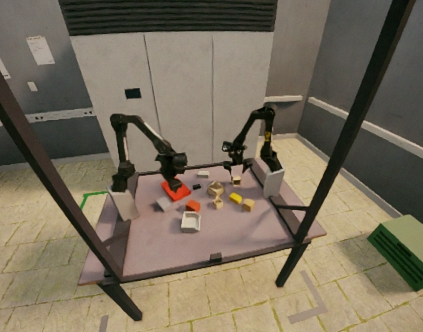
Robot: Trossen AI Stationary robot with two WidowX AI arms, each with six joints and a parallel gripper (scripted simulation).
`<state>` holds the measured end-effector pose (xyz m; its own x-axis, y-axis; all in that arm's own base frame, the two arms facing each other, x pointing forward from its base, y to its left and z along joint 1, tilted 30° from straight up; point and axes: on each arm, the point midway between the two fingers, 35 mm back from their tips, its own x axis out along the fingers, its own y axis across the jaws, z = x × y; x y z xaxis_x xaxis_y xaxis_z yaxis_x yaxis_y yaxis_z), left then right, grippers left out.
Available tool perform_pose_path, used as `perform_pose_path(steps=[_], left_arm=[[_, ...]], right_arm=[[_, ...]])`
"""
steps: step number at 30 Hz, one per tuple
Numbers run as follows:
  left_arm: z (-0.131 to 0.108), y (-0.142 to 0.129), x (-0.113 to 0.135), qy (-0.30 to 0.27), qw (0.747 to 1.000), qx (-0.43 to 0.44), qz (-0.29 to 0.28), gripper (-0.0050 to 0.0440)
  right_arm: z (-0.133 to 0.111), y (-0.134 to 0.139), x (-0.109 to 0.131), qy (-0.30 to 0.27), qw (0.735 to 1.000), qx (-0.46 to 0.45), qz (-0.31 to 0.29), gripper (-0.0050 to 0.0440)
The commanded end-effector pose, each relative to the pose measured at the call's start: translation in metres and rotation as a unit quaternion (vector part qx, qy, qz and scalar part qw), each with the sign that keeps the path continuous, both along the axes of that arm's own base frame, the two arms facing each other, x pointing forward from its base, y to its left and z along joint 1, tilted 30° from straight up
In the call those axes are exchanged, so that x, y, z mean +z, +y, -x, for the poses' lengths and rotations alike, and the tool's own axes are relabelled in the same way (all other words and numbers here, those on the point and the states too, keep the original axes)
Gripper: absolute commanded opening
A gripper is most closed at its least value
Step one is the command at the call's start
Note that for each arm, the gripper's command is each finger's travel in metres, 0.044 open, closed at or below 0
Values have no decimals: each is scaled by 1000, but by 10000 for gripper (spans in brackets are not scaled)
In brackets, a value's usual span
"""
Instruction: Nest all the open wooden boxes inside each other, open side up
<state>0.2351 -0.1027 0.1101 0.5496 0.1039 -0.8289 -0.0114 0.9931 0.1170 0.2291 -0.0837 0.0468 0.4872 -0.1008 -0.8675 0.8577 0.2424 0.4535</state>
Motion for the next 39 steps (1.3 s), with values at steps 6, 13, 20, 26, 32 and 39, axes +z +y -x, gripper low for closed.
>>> perform_pose_path(steps=[6, 13, 20, 26, 32, 39], left_arm=[[-1, -1, 5, -6, 1000, 1, 7, 400], [-1, -1, 5, -6, 1000, 1, 7, 400], [-1, -1, 5, -6, 1000, 1, 7, 400], [-1, -1, 5, -6, 1000, 1, 7, 400], [-1, -1, 5, -6, 1000, 1, 7, 400], [-1, -1, 5, -6, 1000, 1, 7, 400]], right_arm=[[-1, 0, 4, -7, 1000, -3, 5, 400], [-1, 0, 4, -7, 1000, -3, 5, 400], [-1, 0, 4, -7, 1000, -3, 5, 400], [-1, 0, -7, 8, 999, -17, 40, 400], [-2, -1, -16, 8, 991, -51, 126, 400], [-2, 5, -12, -50, 959, -109, 258, 400]])
